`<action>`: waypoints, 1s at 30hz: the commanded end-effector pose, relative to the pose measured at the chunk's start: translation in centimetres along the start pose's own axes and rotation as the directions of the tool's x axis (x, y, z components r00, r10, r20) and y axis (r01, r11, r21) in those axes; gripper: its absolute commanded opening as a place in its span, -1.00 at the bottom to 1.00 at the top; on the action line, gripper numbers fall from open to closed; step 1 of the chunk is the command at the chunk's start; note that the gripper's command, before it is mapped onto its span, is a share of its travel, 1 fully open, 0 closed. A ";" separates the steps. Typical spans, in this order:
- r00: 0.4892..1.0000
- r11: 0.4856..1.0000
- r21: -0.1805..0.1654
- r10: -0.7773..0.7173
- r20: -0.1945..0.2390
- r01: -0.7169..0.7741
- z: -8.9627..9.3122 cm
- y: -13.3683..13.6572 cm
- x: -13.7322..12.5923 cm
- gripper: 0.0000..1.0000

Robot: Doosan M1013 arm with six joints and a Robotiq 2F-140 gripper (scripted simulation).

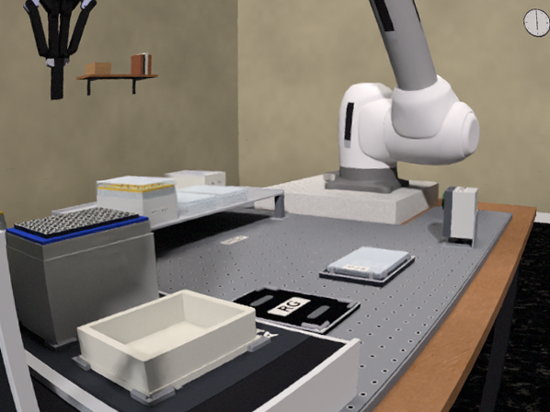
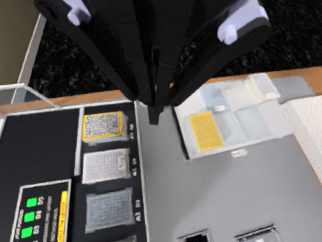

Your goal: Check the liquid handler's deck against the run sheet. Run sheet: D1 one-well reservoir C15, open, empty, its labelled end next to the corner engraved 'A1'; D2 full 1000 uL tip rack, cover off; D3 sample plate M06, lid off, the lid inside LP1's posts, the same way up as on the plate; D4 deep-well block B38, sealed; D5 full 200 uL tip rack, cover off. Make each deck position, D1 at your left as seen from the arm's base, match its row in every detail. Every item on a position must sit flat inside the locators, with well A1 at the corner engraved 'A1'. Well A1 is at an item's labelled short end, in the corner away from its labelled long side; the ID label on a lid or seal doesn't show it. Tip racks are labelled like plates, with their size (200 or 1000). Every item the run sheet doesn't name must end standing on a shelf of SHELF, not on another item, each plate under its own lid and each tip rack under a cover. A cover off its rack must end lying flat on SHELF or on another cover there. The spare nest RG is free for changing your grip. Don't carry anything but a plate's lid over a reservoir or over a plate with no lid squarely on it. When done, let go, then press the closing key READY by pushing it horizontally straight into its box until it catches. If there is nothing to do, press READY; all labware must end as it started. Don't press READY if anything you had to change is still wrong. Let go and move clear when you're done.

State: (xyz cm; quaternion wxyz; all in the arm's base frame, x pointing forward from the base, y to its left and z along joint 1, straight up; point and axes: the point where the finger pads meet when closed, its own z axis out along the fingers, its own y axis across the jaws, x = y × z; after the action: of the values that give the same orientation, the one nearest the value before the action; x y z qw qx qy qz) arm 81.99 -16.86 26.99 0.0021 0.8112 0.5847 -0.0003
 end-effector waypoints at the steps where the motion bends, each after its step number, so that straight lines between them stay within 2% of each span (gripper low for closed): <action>1: 0.997 0.997 -0.001 -0.071 -0.001 0.071 -0.1 0.0 0.0 -0.80; 10: 0.969 0.969 -0.002 -0.249 -0.001 0.249 -0.1 0.0 0.0 -0.80; 12: 0.969 0.969 -0.002 -0.249 -0.001 0.249 -0.1 0.0 0.0 -0.80; 21: 0.916 0.916 -0.002 -0.401 -0.001 0.401 -0.1 0.0 0.0 -0.80; 27: 0.916 0.916 -0.002 -0.402 -0.001 0.402 -0.1 -0.9 2.9 -0.80; 30: 0.916 0.916 -0.002 -0.402 -0.001 0.402 -0.1 -1.0 3.3 -0.80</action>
State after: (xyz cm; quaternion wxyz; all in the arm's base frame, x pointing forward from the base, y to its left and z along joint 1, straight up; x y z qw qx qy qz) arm 82.02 -14.01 26.99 0.0016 0.6739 0.7388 -0.0003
